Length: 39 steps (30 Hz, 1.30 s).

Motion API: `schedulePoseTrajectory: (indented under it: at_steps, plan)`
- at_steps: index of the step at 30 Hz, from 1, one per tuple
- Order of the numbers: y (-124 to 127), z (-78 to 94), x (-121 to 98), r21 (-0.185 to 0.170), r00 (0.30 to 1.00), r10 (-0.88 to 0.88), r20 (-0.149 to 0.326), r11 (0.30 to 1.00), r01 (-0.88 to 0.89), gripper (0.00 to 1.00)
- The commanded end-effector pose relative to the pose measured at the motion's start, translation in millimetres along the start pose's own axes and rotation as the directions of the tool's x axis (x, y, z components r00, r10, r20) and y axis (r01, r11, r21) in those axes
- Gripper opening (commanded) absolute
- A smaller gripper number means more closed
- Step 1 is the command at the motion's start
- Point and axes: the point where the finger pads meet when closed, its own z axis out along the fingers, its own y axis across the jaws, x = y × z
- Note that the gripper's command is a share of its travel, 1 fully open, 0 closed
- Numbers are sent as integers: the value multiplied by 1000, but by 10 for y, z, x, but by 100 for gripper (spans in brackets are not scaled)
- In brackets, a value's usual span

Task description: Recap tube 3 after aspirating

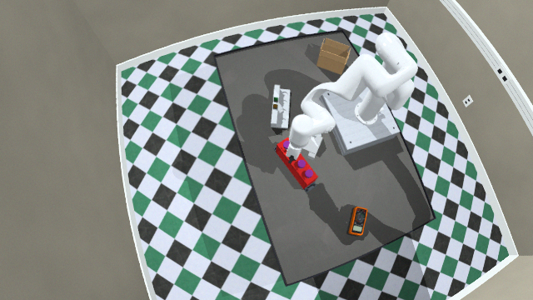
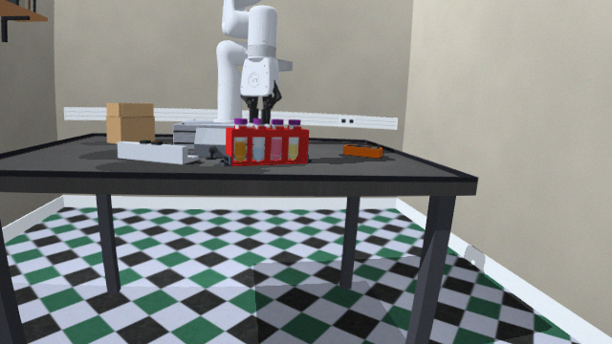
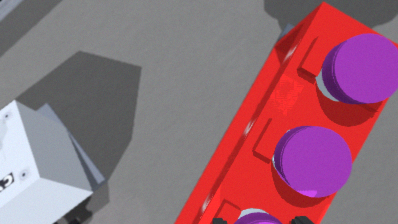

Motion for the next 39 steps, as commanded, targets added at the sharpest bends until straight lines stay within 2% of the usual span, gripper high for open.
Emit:
schedulePoseTrajectory:
  at_steps: [1,8,9,19,20,22,25,27,32,37,39]
  plan:
    - [14,-15,-10,1,968,-251,9,968,251,0]
    - [14,-15,-10,1,968,-251,9,968,251,0]
    - [14,-15,-10,1,968,-251,9,968,251,46]
    - [14,-15,-10,1,968,-251,9,968,251,46]
    - [14,-13,-10,1,985,-169,9,986,169,46]
    - [14,-13,-10,1,985,-169,9,986,169,46]
    - [14,-13,-10,-2,997,80,9,997,-80,46]
    - [14,-13,-10,-3,987,158,8,987,-158,46]
    - [14,-13,-10,-5,921,390,8,921,-390,46]
    - [14,-13,-10,-6,800,600,6,800,-600,46]
    - [14,-13,-10,-6,800,600,6,800,-600,46]
